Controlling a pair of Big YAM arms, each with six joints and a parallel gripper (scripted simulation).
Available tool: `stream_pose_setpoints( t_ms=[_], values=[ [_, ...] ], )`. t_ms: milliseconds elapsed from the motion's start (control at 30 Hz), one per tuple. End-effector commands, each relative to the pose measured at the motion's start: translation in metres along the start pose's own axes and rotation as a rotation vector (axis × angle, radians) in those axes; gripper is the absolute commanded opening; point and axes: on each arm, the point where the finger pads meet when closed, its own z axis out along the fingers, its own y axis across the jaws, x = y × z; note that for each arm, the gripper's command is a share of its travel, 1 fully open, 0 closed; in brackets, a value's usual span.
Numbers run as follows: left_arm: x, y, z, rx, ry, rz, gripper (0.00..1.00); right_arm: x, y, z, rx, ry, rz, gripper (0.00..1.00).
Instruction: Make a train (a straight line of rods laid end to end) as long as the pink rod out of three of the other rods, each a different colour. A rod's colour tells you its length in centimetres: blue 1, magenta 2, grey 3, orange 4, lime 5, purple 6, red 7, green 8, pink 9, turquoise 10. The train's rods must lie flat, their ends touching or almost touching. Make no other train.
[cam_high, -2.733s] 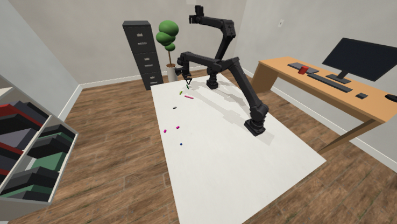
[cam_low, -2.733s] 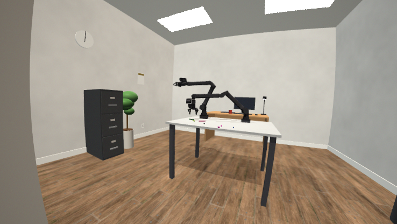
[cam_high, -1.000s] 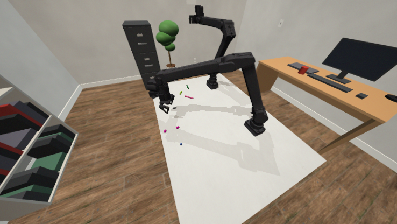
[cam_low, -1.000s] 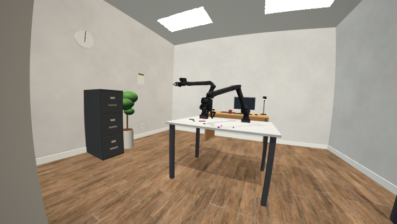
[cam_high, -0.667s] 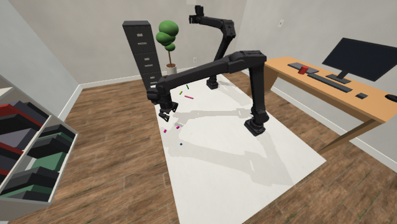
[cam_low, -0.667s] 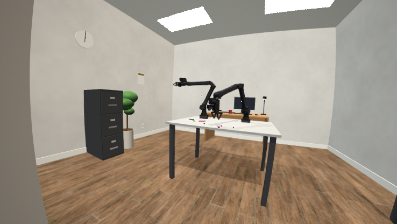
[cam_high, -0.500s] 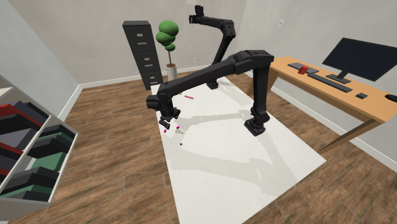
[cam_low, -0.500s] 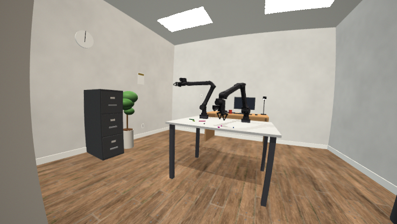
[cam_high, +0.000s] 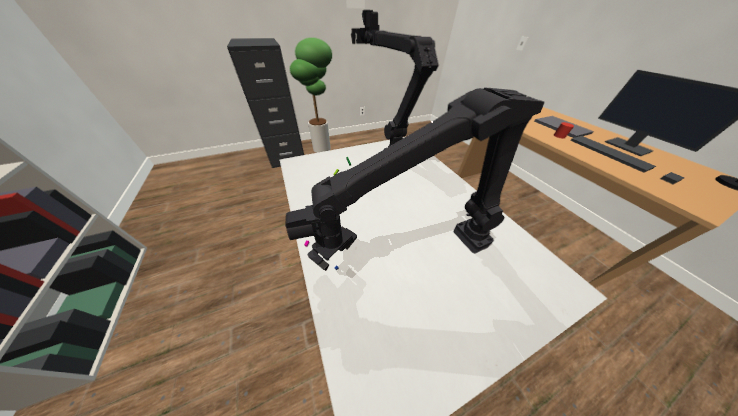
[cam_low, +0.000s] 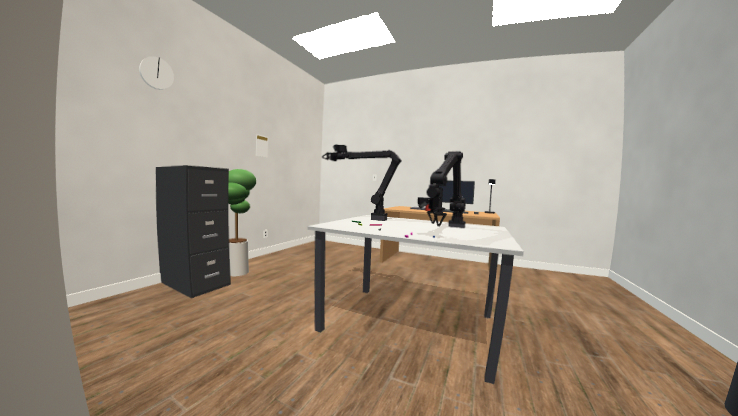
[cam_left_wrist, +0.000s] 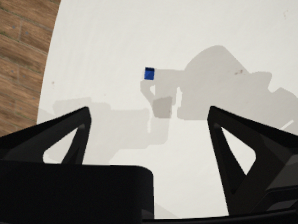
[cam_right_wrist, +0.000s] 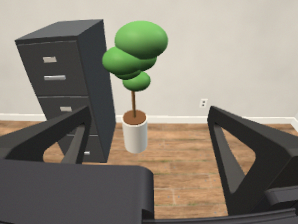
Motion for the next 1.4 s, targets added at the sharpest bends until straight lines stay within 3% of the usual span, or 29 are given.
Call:
stream_pose_setpoints(
  t_ms=[0, 133, 167, 267, 1367],
  values=[
    [-0.018, 0.004, -0.002, -0.021, -0.026, 0.121, 1.00, -0.012, -0.004, -0.007, 0.004, -0.035, 0.009, 1.00],
    [-0.010, -0.002, -0.002, -0.006, -0.014, 0.126, 1.00, -0.012, -0.004, -0.007, 0.004, -0.035, 0.009, 1.00],
    [-0.011, -0.002, -0.003, -0.008, -0.015, 0.126, 0.23, -0.012, -0.004, -0.007, 0.004, -0.035, 0.009, 1.00],
    [-0.002, 0.006, -0.003, -0.009, -0.015, 0.104, 0.23, -0.012, -0.004, -0.007, 0.004, -0.035, 0.009, 1.00],
    [-0.007, 0.002, -0.003, -0.009, -0.014, 0.115, 0.23, -0.012, -0.004, -0.007, 0.004, -0.035, 0.009, 1.00]
  ],
)
